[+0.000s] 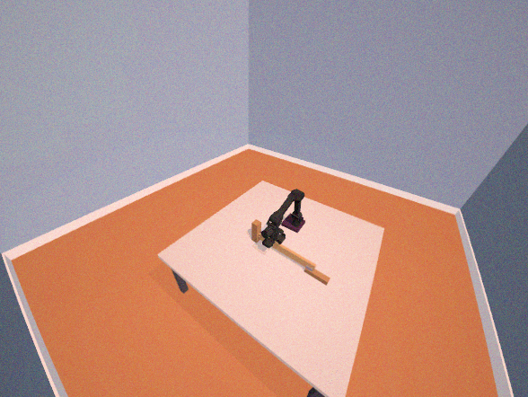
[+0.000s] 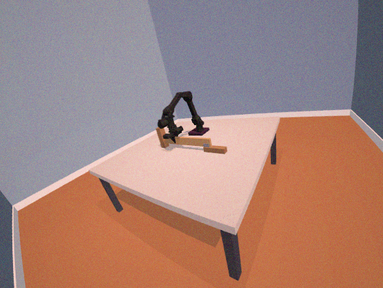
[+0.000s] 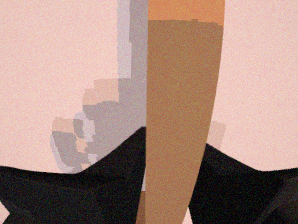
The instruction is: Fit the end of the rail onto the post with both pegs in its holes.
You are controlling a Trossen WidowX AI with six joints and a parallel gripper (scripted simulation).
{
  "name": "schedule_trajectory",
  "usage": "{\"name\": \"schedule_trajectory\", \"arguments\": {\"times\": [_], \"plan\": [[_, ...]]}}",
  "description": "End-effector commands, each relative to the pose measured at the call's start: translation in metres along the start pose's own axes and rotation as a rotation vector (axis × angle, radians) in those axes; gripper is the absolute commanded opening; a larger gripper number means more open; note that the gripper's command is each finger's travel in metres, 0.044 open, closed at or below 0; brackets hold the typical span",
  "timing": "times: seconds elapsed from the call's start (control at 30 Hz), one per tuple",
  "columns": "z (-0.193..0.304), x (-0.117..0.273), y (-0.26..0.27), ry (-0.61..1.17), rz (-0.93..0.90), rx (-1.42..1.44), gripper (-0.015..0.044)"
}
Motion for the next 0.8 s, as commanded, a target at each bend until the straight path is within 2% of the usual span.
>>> {"name": "schedule_trajectory", "arguments": {"times": [0.0, 0.77], "plan": [[0.0015, 0.0031, -0.0026, -0.003, 0.008, 0.000, 0.0000], [0.0085, 0.0017, -0.0038, -0.002, 0.008, 0.000, 0.0000]]}}
Point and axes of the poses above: the point midway between the two fingers, 35 mm back from their tips, its own x axis back along the fingers, its own y axis across the jaws, z = x × y, the point moved 3 cm from there along x, back along the fingers, and after that the axes turned 13 degrees about -x, right-handed, at the moved point
